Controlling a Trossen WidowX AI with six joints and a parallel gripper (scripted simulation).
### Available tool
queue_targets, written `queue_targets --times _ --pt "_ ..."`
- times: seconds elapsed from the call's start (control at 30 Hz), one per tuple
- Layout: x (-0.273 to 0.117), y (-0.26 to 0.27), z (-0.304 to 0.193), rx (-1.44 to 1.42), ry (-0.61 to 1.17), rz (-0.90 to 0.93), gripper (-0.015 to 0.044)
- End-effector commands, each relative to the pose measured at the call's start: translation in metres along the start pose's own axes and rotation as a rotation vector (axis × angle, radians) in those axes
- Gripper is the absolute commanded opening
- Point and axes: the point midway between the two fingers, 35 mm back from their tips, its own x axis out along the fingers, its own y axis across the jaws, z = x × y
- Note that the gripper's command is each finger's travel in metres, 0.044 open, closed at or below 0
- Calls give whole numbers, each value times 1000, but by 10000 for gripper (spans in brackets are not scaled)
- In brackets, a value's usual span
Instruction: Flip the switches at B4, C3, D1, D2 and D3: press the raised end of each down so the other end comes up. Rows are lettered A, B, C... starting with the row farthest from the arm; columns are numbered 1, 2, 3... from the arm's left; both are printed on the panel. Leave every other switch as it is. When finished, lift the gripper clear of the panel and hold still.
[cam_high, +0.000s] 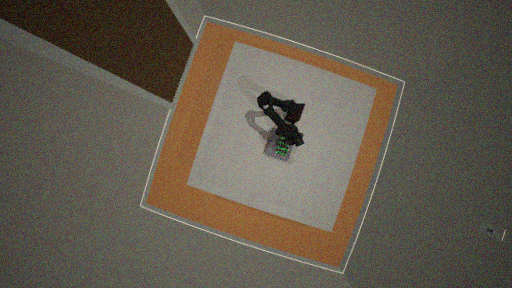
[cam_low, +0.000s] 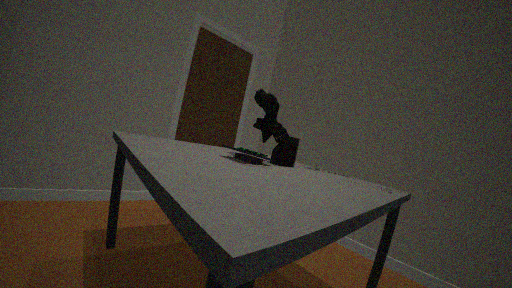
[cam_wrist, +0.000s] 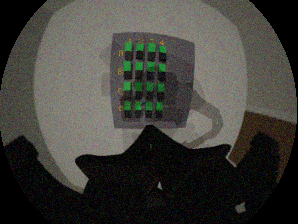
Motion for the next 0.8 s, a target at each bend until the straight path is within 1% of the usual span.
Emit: queue_targets --times 0.0,0.13,0.3,0.4,0.77 --pt "2 -5 -5 1 1 -1 0" --pt "34 -5 -6 1 -23 -2 0" --pt "36 -5 -7 1 -24 -3 0" --pt "44 -6 -7 2 -24 -4 0" --pt "56 -6 -7 2 -24 -4 0"
